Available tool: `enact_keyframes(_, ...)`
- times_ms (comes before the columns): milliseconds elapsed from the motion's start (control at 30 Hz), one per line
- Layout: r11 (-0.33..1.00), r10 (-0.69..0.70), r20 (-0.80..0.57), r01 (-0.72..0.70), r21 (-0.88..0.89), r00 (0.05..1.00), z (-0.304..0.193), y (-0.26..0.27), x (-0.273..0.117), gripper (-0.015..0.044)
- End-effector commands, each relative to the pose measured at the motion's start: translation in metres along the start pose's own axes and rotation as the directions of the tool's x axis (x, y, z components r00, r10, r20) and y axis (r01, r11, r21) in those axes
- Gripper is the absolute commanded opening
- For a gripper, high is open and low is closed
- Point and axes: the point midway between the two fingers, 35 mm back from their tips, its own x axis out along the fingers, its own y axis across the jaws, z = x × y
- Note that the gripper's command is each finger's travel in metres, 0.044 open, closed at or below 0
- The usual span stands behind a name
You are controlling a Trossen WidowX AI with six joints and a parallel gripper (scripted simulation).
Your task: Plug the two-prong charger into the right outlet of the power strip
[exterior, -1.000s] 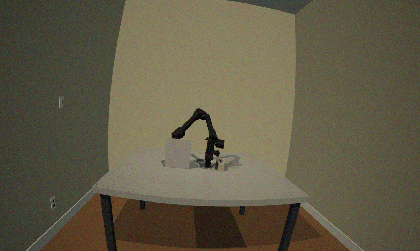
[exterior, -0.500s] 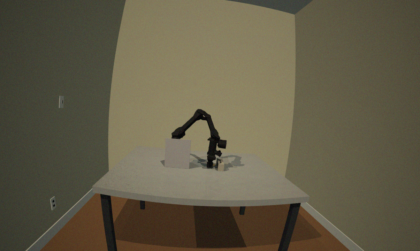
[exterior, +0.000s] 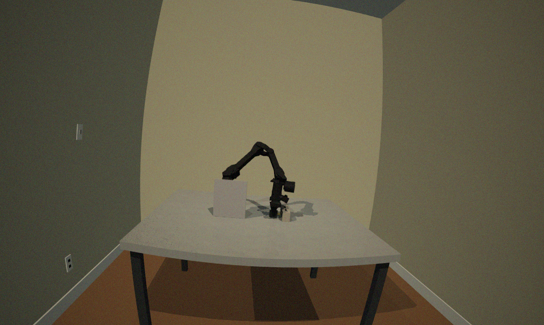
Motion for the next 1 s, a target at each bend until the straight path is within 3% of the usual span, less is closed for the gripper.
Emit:
enact_keyframes(0, 1.0, 0.004, -0.001, -0.004, -0.004, 1.0, 0.0005, 0.0006, 0.0, 0.0)
enact_keyframes(967, 1.0, 0.004, 0.0, -0.004, -0.005, 1.0, 0.0088, 0.0012, -0.0007, 0.0)
